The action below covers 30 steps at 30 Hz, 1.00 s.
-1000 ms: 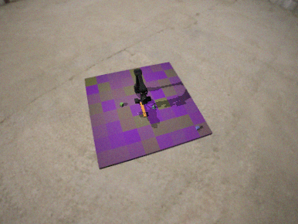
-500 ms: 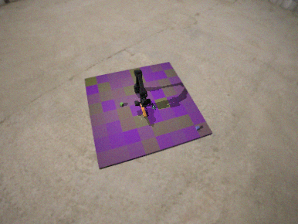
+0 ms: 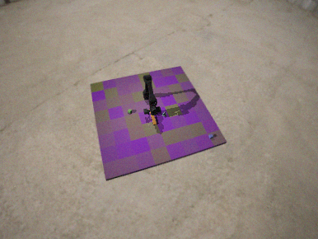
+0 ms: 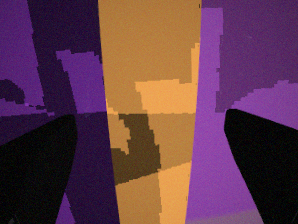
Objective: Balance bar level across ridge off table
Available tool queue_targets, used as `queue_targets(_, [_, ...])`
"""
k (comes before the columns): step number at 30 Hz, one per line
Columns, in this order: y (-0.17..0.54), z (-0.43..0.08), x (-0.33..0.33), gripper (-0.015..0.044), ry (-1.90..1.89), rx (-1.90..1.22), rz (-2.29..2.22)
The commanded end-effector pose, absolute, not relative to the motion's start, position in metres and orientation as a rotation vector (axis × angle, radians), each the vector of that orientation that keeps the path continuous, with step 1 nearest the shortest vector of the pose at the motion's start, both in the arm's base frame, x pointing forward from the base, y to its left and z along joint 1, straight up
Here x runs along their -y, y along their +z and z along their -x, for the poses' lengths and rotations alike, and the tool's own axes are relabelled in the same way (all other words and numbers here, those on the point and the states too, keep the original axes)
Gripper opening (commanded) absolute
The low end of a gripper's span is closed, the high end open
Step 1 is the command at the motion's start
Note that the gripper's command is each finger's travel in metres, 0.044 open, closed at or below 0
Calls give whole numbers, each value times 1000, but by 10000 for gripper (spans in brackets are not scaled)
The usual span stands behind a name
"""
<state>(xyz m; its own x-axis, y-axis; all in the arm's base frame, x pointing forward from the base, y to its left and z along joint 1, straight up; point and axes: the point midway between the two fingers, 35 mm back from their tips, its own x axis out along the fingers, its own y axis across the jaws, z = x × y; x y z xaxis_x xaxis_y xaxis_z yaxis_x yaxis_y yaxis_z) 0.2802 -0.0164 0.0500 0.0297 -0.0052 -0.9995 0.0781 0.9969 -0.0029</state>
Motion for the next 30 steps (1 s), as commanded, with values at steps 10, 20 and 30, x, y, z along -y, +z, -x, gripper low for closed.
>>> queue_targets(10, [48, -280, 16, 315, -59, -1541, -58])
queue_targets(20, [48, -280, 16, 131, -64, -1542, -58])
queue_targets(30, [62, -282, 16, 0, -63, -1542, -58])
